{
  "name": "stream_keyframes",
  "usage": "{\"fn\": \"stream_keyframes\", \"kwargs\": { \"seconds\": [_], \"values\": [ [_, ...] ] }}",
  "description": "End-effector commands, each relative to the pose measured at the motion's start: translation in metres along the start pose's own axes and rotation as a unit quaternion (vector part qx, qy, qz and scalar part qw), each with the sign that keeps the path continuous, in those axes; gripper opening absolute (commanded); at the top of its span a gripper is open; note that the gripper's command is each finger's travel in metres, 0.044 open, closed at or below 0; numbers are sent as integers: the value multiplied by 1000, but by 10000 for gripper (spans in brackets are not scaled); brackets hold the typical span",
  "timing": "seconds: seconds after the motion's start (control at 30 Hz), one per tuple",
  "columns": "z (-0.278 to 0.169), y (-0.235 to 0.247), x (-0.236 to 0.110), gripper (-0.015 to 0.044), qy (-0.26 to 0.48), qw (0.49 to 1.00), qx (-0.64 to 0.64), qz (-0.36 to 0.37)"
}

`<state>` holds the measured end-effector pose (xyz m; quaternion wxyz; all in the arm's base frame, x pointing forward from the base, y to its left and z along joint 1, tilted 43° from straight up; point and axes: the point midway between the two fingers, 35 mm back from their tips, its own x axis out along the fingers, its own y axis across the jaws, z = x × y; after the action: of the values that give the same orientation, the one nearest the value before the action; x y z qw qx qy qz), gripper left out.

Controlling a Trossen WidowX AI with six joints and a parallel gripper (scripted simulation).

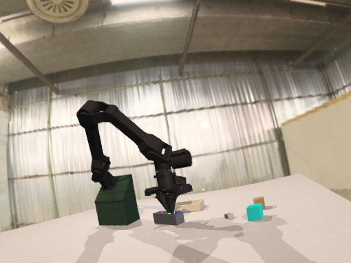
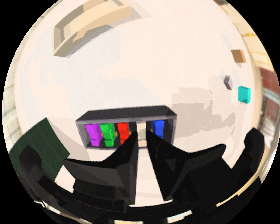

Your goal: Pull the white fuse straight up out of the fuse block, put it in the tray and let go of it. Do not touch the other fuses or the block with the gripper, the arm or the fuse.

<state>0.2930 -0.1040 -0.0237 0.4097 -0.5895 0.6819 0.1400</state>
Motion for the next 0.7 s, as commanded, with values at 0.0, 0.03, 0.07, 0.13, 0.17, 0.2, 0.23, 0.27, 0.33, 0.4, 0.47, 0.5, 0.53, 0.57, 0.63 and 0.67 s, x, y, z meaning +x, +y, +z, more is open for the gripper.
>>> {"fn": "stream_keyframes", "kwargs": {
  "seconds": [0.0, 0.03, 0.07, 0.13, 0.17, 0.2, 0.23, 0.27, 0.33, 0.4, 0.47, 0.5, 0.53, 0.57, 0.63, 0.67],
  "values": [
    [0, -1, -2, 0, -1, 1000, 2, -1],
    [0, -1, -3, 0, -1, 1000, 2, -1],
    [0, -1, -3, 0, -1, 1000, 2, -1],
    [0, -1, -4, 0, -1, 1000, 2, 0],
    [0, -1, -5, 0, -1, 1000, 2, 0],
    [0, -1, -5, 0, -1, 1000, 2, 0],
    [0, -1, -6, 0, -1, 1000, 2, 0],
    [0, -1, -6, 0, -1, 1000, 2, 0],
    [0, -1, -7, 0, -1, 1000, 2, 0],
    [1, -1, -8, 0, -1, 1000, 2, 0],
    [1, -1, -9, 0, -1, 1000, 2, 0],
    [1, -1, -10, 0, -1, 1000, 1, 0],
    [1, -1, -10, 0, -1, 1000, 1, 0],
    [1, -1, -11, 0, -1, 1000, 1, 0],
    [1, -1, -11, 0, -1, 1000, 1, 0],
    [1, -1, -12, 0, -1, 1000, 1, 0]
  ]
}}
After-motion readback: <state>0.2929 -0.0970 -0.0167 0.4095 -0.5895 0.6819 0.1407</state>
